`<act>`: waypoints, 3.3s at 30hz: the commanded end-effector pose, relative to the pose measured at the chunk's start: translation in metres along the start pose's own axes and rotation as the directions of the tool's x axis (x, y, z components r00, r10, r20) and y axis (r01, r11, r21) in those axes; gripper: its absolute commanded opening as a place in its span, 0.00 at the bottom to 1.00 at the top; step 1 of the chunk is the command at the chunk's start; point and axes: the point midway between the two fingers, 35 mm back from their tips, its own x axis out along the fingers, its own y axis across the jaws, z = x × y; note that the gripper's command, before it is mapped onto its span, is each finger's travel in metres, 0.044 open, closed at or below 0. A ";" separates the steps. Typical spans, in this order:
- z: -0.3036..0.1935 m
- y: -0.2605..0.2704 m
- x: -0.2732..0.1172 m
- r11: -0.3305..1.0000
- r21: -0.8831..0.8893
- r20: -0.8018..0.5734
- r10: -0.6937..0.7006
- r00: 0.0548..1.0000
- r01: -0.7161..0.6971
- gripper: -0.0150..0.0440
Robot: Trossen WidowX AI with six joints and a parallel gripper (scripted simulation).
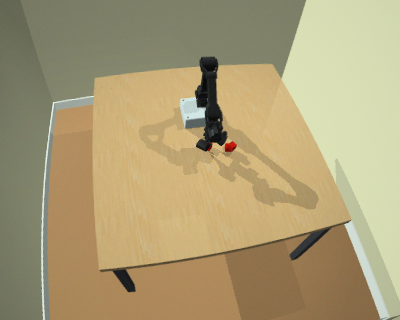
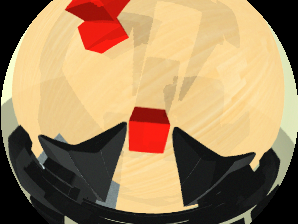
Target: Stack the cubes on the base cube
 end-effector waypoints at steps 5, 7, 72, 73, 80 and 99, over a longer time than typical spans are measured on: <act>-0.002 0.002 0.002 1.000 -0.004 -0.006 0.003 1.000 -0.003 0.43; -0.002 0.002 0.001 1.000 -0.004 -0.006 0.003 1.000 -0.003 0.43; 0.067 0.048 -0.098 0.982 0.187 0.002 0.008 1.000 -0.008 0.43; 0.070 0.050 -0.098 0.981 0.195 0.002 0.008 1.000 -0.008 0.43; 0.077 0.059 -0.094 0.976 0.219 0.002 0.009 1.000 -0.009 0.43; 0.076 0.059 -0.066 0.975 0.221 0.002 0.009 1.000 -0.009 0.43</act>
